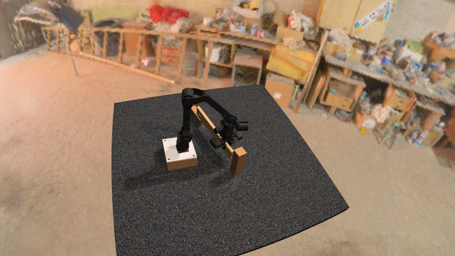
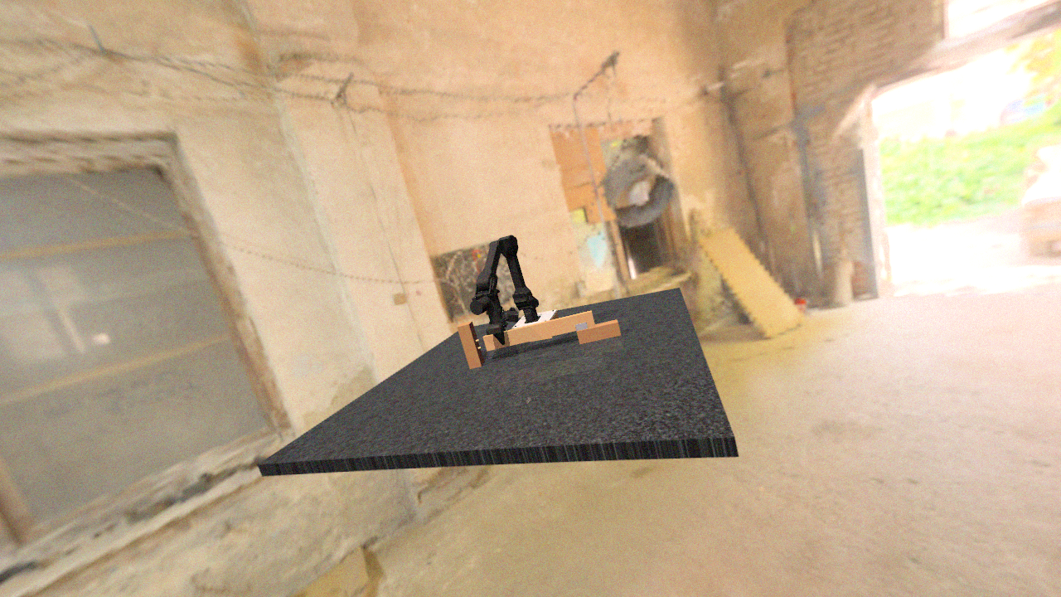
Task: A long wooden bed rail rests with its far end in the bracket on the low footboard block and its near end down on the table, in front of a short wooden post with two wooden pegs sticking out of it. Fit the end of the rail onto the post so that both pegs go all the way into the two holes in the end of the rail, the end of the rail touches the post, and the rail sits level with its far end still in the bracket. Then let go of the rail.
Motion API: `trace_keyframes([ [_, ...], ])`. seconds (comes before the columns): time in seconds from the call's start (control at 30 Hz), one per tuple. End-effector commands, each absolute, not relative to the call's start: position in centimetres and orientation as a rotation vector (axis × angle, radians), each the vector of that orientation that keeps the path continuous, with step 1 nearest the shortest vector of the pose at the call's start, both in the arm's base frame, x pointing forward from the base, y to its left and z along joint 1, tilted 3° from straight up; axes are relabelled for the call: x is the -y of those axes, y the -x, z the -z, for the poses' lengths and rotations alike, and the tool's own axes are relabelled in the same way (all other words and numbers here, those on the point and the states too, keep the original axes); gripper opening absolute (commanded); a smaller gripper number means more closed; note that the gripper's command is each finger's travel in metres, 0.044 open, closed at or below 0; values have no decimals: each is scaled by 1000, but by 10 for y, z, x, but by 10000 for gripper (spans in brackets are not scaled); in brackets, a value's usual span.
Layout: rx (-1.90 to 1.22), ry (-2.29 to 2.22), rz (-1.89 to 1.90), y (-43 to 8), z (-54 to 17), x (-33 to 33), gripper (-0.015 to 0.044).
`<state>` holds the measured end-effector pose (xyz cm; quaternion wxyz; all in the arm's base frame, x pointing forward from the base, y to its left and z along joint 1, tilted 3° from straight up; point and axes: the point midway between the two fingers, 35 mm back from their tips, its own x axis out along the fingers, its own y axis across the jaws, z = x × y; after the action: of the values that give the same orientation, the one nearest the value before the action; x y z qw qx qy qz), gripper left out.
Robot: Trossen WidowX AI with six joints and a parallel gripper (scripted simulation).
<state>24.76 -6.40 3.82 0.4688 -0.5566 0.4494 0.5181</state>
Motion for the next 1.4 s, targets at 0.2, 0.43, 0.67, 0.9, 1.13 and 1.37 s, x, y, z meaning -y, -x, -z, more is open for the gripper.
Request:
trace_keyframes([
  [0.2,-1091,1366,-1261,-249,-46,63,0],
  [0.43,-1091,1366,-1261,-249,-42,63,0],
  [0.67,-1091,1366,-1261,-249,-40,63,0],
  [0.9,-1091,1366,-1261,-248,-42,63,0],
  [1.13,-1091,1366,-1261,-248,-44,63,0],
  [1.37,-1091,1366,-1261,-248,-42,64,0],
])
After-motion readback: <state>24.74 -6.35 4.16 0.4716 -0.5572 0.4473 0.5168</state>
